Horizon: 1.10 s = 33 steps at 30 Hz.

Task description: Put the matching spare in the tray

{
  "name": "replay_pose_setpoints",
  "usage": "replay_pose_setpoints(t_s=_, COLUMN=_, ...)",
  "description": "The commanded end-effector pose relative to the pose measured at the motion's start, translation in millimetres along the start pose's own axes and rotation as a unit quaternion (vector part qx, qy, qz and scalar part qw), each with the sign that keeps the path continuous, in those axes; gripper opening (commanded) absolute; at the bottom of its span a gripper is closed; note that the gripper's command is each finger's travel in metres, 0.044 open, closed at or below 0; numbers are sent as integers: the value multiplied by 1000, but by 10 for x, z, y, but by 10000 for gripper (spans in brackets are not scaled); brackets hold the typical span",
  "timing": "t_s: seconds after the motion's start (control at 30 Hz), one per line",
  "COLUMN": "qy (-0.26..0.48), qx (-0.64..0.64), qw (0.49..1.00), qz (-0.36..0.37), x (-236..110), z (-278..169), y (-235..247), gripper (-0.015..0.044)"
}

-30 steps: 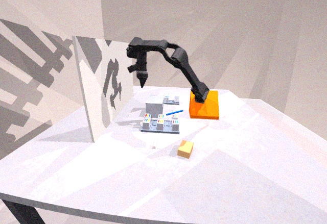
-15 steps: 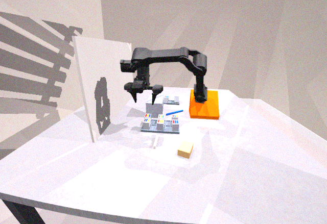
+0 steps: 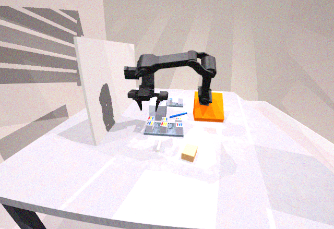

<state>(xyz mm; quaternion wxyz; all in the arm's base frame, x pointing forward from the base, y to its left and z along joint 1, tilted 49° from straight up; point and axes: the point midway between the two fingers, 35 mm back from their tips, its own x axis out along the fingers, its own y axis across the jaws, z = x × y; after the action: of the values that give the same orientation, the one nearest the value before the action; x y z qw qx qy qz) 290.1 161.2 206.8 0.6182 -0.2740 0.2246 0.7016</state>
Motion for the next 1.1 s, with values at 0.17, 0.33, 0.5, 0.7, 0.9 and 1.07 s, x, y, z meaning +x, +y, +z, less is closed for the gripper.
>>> replay_pose_setpoints(t_s=0.17, qy=-3, qx=1, qw=1000, qz=3, x=227, z=13, y=44, gripper=300)
replay_pose_setpoints(t_s=0.33, qy=-3, qx=1, qw=1000, qz=3, x=235, z=12, y=43, gripper=300)
replay_pose_setpoints(t_s=0.5, qy=-2, qx=1, qw=1000, qz=3, x=299, z=10, y=35, gripper=300)
replay_pose_setpoints(t_s=0.7, qy=-2, qx=1, qw=1000, qz=3, x=397, z=8, y=26, gripper=300)
replay_pose_setpoints(t_s=0.9, qy=-1, qx=1, qw=1000, qz=3, x=495, z=7, y=21, gripper=300)
replay_pose_setpoints(t_s=1.07, qy=-1, qx=1, qw=1000, qz=3, x=577, z=7, y=19, gripper=300)
